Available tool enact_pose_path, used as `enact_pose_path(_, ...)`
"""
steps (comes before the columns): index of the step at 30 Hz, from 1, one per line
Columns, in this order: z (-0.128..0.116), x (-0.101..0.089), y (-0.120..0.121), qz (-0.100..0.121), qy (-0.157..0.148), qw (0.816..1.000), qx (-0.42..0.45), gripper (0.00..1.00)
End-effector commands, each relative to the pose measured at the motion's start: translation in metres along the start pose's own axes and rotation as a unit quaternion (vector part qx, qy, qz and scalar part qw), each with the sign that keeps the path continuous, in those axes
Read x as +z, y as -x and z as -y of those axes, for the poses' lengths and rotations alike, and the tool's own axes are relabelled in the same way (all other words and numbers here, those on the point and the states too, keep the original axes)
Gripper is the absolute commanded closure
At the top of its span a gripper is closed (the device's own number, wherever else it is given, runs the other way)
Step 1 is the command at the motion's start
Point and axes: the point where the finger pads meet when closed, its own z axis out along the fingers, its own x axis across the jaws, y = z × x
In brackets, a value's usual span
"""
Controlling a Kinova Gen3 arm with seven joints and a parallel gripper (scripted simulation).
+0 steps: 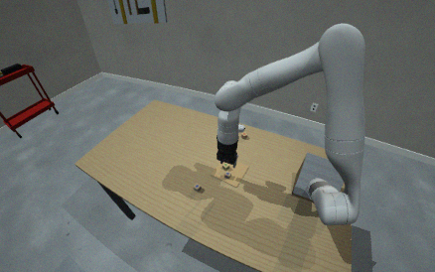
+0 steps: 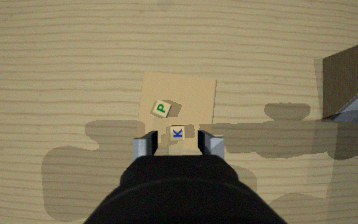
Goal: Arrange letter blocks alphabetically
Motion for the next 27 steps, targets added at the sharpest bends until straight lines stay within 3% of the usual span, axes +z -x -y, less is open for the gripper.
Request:
enact_pose_path(1,0.003,-0.001,0.003,0.000,0.000,1.000,0.014,0.00)
enact_pose_path(5,0.013,0.002,0.007,-0.003,0.000,0.998,0.060,0.00)
enact_pose_path(12,0.044,0.007,0.024,-0.003,-0.002,0.980,0.201,0.00)
enact_pose_path(14,0.043,0.007,0.026,-0.002,0.000,0.979,0.204,0.00)
enact_pose_path(15,0.043,0.007,0.026,-0.002,0.000,0.979,0.204,0.16)
enact_pose_path(27,0.044,0.006,0.025,-0.001,0.000,0.979,0.206,0.16)
